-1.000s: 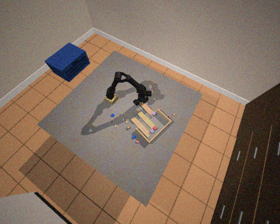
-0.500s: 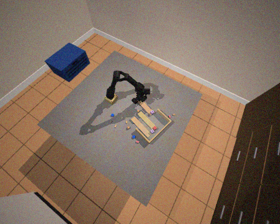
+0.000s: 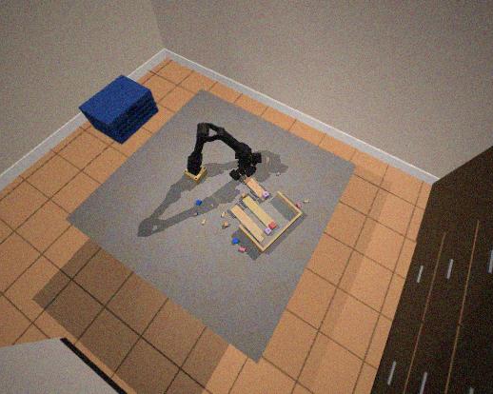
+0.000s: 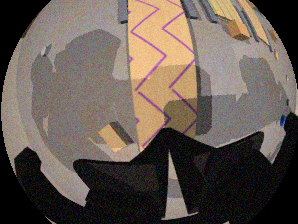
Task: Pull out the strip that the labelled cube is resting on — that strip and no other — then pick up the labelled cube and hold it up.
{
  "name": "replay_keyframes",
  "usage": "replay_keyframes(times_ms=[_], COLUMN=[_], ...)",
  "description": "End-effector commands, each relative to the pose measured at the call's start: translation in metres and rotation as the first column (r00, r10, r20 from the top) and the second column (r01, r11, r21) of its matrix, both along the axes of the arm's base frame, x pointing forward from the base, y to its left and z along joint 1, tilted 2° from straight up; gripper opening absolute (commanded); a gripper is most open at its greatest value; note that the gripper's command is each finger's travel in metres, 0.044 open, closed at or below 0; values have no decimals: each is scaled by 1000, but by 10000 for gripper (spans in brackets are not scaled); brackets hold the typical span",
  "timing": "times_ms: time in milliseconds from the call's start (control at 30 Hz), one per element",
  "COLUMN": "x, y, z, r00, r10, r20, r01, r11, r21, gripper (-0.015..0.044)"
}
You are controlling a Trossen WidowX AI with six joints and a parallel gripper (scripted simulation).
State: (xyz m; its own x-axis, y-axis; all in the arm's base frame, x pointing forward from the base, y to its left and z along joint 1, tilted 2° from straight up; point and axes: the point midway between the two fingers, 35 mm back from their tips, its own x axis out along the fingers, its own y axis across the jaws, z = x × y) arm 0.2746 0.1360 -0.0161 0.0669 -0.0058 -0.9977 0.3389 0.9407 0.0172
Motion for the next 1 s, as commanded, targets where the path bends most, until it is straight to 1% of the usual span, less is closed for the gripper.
replay_keyframes(times_ms=[0,167,200,333,500,533,633,967], x=[-9,-9,-1,-2,-2,-1,16,48], y=[-1,-1,1,2,1,1,-6,-21], z=[-6,-6,2,40,43,43,43,49], r00=[1000,1000,1000,1000,1000,1000,984,980], r10=[-2,-2,0,-2,-2,-18,-177,-196], r20=[-27,-27,-2,-24,-25,-25,-22,-18], r01=[2,2,0,2,2,17,178,196], r11=[1000,1000,1000,1000,1000,1000,984,981], r21=[-7,-7,0,-6,-7,-6,0,0], gripper=[0,0,0,0,0,26,105,368])
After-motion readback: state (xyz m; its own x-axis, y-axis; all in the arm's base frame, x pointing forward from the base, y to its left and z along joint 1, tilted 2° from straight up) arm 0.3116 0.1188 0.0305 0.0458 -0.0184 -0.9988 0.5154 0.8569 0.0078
